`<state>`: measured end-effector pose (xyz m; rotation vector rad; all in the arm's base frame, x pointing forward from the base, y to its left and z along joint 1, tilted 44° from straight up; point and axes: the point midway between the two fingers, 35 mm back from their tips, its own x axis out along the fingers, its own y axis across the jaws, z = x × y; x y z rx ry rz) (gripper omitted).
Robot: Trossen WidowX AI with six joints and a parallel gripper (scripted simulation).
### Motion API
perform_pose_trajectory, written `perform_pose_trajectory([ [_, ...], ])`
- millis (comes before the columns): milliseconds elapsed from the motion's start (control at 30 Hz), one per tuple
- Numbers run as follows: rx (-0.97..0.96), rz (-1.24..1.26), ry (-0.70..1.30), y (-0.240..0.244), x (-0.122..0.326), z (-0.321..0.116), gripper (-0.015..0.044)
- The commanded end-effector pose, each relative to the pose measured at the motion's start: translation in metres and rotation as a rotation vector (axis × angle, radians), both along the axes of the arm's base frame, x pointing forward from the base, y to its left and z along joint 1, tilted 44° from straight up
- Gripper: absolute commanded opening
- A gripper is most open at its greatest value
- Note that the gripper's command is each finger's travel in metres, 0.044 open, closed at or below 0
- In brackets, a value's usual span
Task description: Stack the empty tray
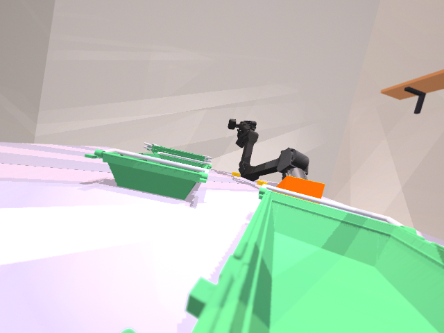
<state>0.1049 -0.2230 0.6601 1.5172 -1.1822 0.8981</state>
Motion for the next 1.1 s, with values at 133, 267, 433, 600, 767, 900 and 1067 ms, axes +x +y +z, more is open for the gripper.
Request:
perform_pose_trajectory([
  [133,0.000,0.000,0.000,0.000,0.000,0.000,0.0269],
  [267,-0.030,-0.010,-0.006,0.009,-0.006,0.005,0.0164],
  [433,-0.242,-0.083,-0.033,0.078,-0.042,0.029,0.0083],
  [600,-0.414,-0.141,-0.035,0.138,-0.059,0.039,0.0083],
  [767,-0.629,-0.208,-0.009,0.215,-0.066,0.039,0.0083],
  [900,-0.796,-0.262,0.036,0.273,-0.059,0.029,0.0083],
  [1067,-1.005,-0.331,0.122,0.339,-0.035,0.007,0.0083],
])
